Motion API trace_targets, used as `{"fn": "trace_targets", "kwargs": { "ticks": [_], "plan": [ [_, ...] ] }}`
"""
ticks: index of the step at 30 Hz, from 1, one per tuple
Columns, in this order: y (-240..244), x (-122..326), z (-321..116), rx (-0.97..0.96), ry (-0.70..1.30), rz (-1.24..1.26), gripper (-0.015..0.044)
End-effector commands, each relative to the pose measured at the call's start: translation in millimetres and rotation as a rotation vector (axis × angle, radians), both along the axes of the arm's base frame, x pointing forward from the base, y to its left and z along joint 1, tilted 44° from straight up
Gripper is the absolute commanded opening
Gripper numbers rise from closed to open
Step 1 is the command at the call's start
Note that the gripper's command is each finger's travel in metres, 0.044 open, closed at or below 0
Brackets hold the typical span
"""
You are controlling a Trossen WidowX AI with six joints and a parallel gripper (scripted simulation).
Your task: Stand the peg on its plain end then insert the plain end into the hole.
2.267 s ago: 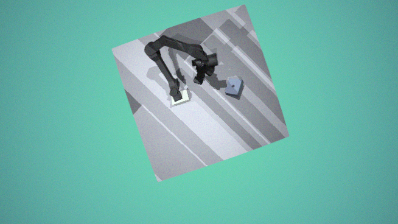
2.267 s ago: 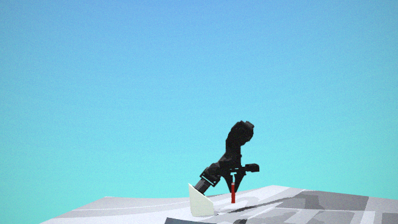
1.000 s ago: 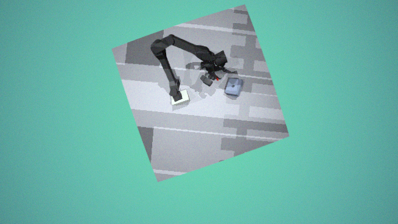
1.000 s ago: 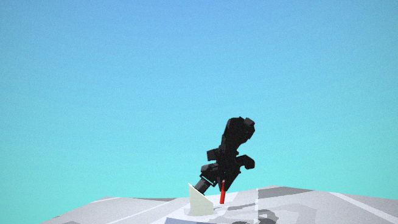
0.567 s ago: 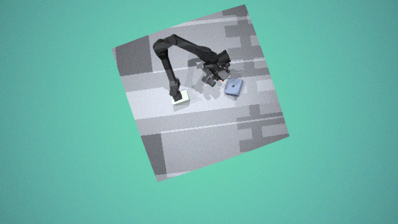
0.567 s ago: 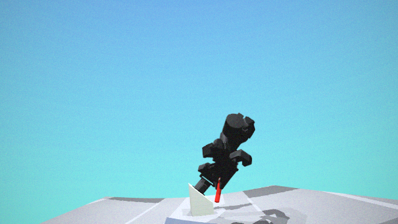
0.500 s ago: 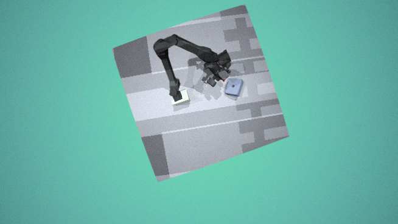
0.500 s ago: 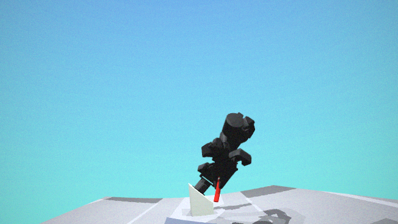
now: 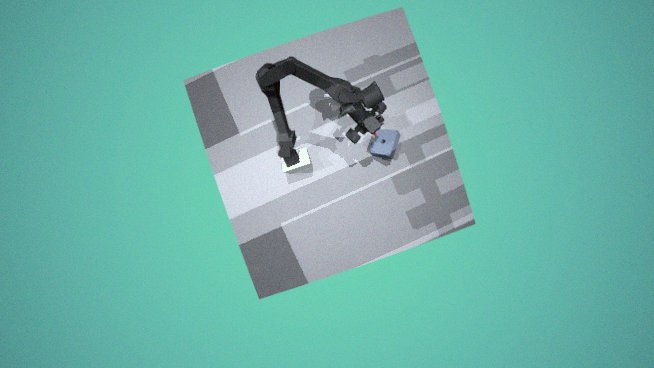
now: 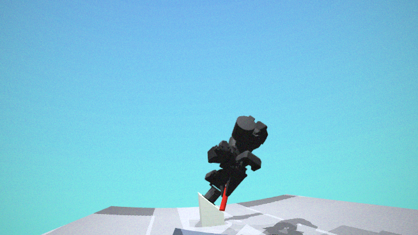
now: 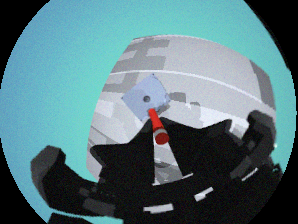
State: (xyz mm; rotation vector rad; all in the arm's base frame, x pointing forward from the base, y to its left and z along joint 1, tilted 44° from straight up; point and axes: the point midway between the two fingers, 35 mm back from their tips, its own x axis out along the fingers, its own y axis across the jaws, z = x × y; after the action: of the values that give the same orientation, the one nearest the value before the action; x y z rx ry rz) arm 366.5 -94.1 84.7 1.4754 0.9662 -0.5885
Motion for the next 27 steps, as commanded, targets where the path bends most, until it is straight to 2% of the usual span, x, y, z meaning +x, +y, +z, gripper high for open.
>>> {"fn": "trace_targets", "kwargs": {
  "ticks": [1,27],
  "plan": [
    [-1,4,-6,0.000,0.006,-0.010,0.0000],
    [2,30,-39,-0.002,-0.003,-0.037,0.0000]
  ]
}}
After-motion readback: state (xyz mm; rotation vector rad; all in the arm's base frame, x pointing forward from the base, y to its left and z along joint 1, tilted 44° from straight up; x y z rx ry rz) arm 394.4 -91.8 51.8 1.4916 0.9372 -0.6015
